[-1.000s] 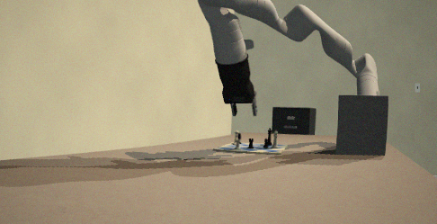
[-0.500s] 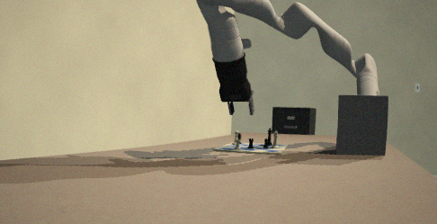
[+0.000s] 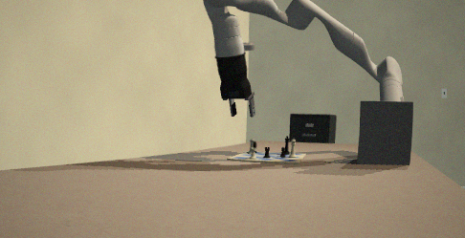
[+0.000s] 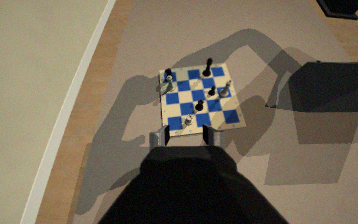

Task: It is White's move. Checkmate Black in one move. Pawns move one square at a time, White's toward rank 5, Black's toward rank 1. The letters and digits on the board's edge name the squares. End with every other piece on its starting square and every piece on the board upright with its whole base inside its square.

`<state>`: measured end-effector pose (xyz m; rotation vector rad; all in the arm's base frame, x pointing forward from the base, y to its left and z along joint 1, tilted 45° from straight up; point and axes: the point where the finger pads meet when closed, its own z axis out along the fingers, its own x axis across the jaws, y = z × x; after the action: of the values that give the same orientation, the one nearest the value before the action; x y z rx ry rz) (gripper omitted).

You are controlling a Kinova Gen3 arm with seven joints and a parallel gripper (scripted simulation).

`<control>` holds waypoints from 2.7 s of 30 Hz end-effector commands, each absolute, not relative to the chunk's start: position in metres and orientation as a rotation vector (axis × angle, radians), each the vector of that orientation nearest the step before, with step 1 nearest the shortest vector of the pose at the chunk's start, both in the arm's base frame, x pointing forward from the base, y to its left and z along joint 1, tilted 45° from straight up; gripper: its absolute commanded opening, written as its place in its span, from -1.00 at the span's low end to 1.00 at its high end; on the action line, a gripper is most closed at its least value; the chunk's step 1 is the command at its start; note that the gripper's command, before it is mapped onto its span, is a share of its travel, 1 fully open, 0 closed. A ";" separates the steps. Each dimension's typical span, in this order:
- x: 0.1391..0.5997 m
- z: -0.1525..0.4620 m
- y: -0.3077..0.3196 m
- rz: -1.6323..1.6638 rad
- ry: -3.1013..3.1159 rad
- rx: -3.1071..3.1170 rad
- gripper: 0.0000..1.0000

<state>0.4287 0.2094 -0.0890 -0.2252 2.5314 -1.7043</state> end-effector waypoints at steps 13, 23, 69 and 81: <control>0.484 0.005 0.155 -1.306 2.696 0.022 1.00; 0.487 0.040 0.120 -1.150 2.731 0.142 1.00; 0.484 0.048 0.109 -1.101 2.718 0.240 1.00; 0.478 0.045 0.106 -1.067 2.652 0.438 1.00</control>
<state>0.4787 0.1053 0.0446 0.4195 2.6620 -1.0728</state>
